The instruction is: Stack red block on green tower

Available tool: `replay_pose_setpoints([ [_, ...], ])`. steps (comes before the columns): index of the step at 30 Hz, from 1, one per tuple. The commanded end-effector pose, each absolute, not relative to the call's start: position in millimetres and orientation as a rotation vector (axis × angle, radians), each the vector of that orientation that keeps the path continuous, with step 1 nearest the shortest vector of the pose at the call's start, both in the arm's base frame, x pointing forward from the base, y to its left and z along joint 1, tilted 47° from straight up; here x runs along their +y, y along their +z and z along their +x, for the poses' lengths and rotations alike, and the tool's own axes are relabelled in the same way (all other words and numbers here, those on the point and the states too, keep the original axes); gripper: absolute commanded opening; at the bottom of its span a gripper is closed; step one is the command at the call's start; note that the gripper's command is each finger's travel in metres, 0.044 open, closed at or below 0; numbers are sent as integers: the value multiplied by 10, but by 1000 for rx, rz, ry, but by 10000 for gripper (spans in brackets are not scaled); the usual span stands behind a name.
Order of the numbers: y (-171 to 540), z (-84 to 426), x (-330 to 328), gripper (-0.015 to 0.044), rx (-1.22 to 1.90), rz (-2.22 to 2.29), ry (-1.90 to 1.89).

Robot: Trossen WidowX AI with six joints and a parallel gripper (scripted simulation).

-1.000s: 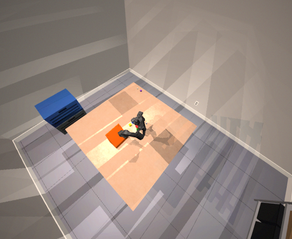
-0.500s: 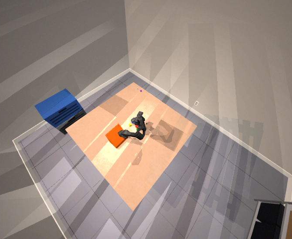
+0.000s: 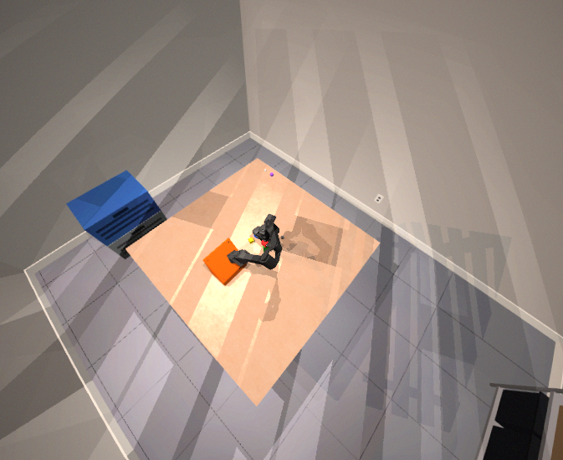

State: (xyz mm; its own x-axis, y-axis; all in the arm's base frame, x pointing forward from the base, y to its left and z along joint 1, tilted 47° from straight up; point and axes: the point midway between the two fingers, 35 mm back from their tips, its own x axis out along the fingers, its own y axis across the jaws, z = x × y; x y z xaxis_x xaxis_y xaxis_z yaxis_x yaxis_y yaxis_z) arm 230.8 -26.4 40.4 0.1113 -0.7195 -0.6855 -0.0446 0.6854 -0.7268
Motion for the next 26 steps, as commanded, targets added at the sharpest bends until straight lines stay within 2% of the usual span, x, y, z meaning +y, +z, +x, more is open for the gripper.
replay_pose_setpoints([
  [1, 404, 2306, -265, 367, 1390, -695, -559],
  [4, 404, 2306, -265, 440, 1390, -695, -559],
  [26, 404, 2306, -265, 440, 1390, -695, -559],
])
